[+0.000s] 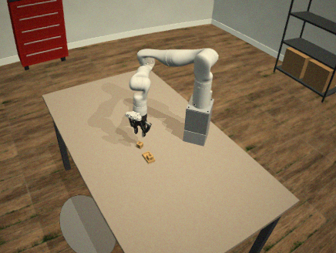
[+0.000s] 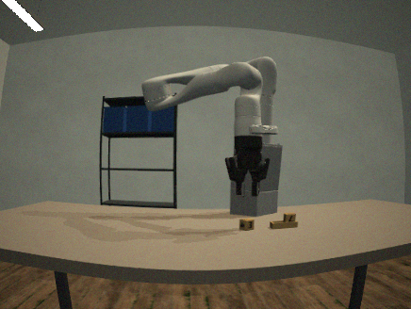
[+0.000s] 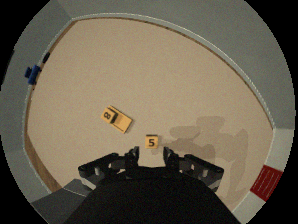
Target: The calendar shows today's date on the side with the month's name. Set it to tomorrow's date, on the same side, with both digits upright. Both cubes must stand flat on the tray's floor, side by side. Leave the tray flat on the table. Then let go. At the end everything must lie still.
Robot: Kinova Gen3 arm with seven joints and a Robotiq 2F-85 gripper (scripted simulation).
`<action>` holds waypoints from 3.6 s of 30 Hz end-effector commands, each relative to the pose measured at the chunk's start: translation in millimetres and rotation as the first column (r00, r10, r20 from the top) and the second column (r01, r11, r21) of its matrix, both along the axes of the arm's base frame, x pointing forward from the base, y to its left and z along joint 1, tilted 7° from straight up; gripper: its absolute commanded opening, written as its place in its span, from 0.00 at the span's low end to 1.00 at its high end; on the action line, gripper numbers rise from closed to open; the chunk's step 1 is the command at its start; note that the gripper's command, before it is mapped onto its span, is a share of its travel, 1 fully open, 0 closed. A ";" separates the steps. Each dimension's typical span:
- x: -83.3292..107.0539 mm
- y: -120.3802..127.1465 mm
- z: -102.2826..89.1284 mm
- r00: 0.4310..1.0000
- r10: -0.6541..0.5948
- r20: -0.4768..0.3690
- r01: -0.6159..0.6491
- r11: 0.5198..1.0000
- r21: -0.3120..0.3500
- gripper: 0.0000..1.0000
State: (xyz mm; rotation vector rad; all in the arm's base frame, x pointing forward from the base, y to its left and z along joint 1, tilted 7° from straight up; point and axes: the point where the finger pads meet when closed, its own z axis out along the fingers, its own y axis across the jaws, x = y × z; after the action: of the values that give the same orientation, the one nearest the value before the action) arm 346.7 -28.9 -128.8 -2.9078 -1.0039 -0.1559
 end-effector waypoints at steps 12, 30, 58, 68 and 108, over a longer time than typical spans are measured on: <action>0.4 -0.3 0.4 1.000 0.000 0.001 0.000 1.000 -0.001 0.46; 1.2 0.4 -8.8 1.000 0.000 0.001 0.000 1.000 0.000 0.46; 4.1 3.2 -43.6 1.000 0.000 0.001 0.000 1.000 0.000 0.46; 4.6 3.7 -50.0 1.000 0.000 0.001 0.000 1.000 0.000 0.46; 4.7 3.8 -51.5 1.000 0.000 0.001 0.000 1.000 0.000 0.46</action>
State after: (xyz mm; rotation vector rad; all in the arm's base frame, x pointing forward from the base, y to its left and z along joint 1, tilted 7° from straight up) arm 351.0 -24.8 -180.7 -2.9075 -1.0042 -0.1557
